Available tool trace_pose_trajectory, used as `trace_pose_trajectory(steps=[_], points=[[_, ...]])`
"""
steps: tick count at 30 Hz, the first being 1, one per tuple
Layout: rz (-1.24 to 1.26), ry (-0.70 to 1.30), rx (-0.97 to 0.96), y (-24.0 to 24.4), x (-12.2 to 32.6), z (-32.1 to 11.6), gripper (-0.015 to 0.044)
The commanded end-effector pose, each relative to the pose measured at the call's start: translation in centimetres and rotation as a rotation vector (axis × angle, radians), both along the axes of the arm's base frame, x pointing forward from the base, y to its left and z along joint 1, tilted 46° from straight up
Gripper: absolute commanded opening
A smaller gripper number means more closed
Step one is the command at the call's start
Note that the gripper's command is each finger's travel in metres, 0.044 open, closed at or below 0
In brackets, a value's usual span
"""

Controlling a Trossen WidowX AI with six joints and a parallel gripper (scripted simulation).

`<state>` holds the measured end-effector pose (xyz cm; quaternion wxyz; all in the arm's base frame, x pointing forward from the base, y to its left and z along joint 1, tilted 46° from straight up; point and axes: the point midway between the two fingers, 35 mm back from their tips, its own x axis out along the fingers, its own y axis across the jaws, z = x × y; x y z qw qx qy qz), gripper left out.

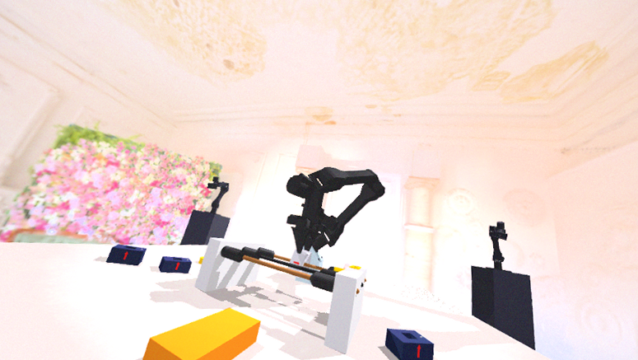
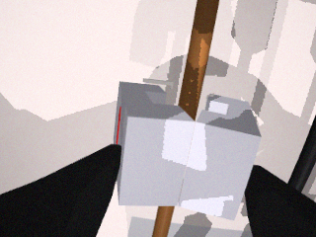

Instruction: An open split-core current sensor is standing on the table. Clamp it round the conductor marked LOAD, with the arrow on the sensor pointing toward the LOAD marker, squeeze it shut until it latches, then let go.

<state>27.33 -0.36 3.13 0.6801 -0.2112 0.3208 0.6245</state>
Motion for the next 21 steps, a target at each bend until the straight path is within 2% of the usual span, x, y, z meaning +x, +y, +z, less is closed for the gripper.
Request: trace_pose_trajectory(steps=[1, 17, 18, 21], points=[[0.0, -0.002, -0.001, -0.08, 0.04, 0.06, 0.0], [0.0, -0.002, -0.001, -0.08, 0.04, 0.06, 0.042], [0.0, -0.002, -0.001, -0.08, 0.04, 0.06, 0.044], [0.0, -0.002, -0.001, -0.08, 0.04, 0.06, 0.044]])
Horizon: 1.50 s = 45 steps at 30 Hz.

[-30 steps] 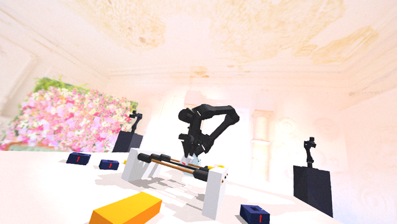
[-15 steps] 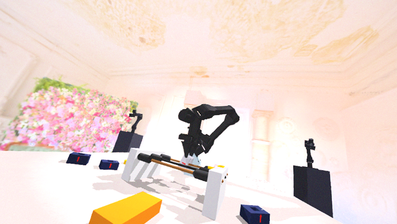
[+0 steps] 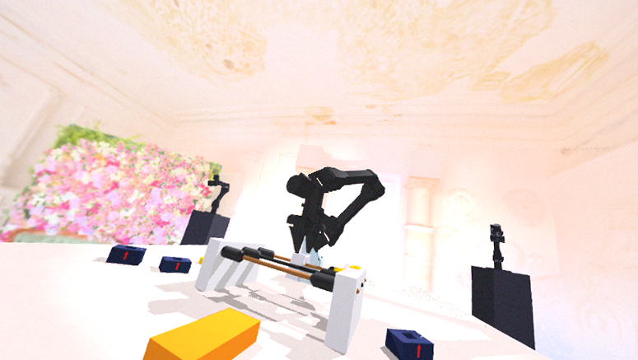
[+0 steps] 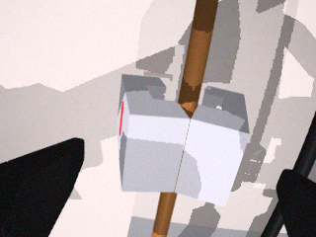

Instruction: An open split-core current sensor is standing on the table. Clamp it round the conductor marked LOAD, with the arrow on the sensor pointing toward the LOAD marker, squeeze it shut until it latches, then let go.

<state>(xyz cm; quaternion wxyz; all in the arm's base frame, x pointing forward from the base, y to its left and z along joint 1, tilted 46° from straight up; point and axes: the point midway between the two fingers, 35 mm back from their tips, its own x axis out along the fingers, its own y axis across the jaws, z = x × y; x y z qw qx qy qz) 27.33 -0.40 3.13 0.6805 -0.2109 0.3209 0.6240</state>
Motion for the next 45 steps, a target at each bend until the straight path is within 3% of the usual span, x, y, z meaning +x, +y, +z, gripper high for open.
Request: trace_pose_trajectory(steps=[1, 10, 37, 45], points=[[0.002, -0.002, -0.001, 0.0, 0.0, 0.1, 0.044], [-0.007, 0.003, 0.006, 2.6, -0.1, -2.8, 0.044], [-0.007, 0.003, 0.008, 4.8, -0.1, -4.9, 0.044], [0.0, -0.008, 0.001, 4.6, 0.2, -4.6, 0.0387]])
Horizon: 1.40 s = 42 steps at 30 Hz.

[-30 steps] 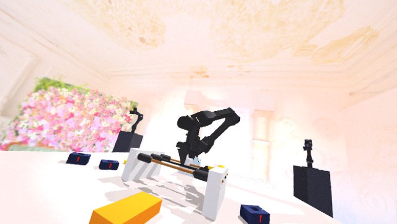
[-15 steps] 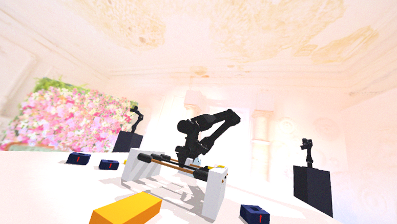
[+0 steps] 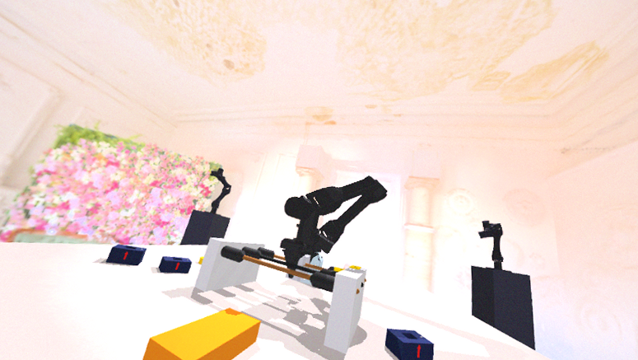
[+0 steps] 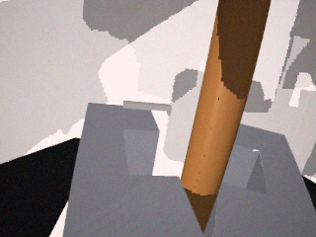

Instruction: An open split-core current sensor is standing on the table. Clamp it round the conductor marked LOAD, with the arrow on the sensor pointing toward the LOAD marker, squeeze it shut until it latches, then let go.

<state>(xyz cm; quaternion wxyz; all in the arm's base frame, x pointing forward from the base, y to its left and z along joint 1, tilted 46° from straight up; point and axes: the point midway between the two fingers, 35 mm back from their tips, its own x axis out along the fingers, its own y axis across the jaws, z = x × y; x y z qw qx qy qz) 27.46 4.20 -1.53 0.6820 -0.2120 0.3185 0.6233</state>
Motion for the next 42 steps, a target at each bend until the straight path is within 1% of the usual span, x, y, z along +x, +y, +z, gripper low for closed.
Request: trace_pose_trajectory(steps=[1, 15, 26, 42], points=[[0.001, -0.002, -0.001, -0.02, 0.04, 0.06, 0.038], [0.001, -0.002, -0.001, -0.02, 0.04, 0.06, 0.0287], [0.001, -0.002, -0.001, -0.02, 0.04, 0.06, 0.0], [0.001, -0.002, -0.001, -0.02, 0.04, 0.06, 0.0]])
